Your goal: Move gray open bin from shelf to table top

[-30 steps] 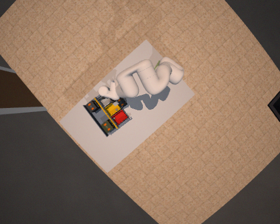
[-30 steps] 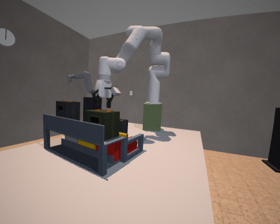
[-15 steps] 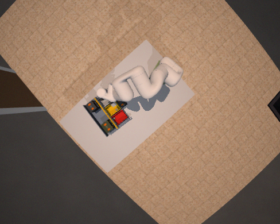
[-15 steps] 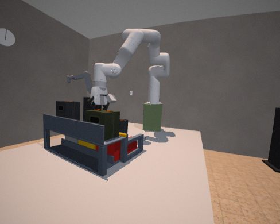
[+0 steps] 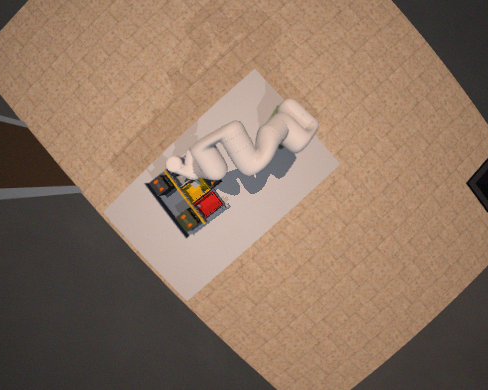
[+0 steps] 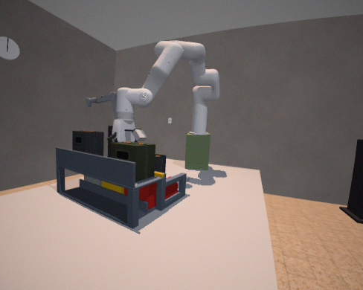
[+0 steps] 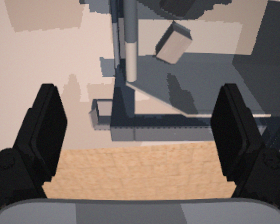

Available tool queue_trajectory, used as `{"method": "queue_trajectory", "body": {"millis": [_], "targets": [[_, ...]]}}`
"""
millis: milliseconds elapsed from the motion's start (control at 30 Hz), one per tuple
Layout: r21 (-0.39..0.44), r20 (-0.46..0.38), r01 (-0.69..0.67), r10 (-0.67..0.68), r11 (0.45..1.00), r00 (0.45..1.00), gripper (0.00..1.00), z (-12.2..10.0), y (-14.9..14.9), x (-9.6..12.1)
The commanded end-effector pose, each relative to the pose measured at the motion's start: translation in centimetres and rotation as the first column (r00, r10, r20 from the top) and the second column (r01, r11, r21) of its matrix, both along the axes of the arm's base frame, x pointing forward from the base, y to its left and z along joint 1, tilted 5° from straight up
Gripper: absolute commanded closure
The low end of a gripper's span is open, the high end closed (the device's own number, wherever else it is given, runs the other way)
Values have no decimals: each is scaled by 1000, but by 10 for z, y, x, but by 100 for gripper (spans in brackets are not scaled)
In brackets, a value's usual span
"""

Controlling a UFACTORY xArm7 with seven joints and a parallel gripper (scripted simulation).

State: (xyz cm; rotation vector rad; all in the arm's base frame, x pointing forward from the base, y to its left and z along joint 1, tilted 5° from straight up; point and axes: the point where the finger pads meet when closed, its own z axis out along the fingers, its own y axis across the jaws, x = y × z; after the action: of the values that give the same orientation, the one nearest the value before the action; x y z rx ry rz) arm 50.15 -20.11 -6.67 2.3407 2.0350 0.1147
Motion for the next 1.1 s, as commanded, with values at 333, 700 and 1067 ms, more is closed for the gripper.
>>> {"method": "queue_trajectory", "body": {"millis": [333, 700, 1067], "targets": [[-2, 5, 0, 0, 1000, 1000, 0, 5, -1, 1], [-2, 5, 0, 0, 1000, 1000, 0, 6, -1, 0], [-2, 5, 0, 0, 1000, 1000, 0, 10, 0, -2]]}}
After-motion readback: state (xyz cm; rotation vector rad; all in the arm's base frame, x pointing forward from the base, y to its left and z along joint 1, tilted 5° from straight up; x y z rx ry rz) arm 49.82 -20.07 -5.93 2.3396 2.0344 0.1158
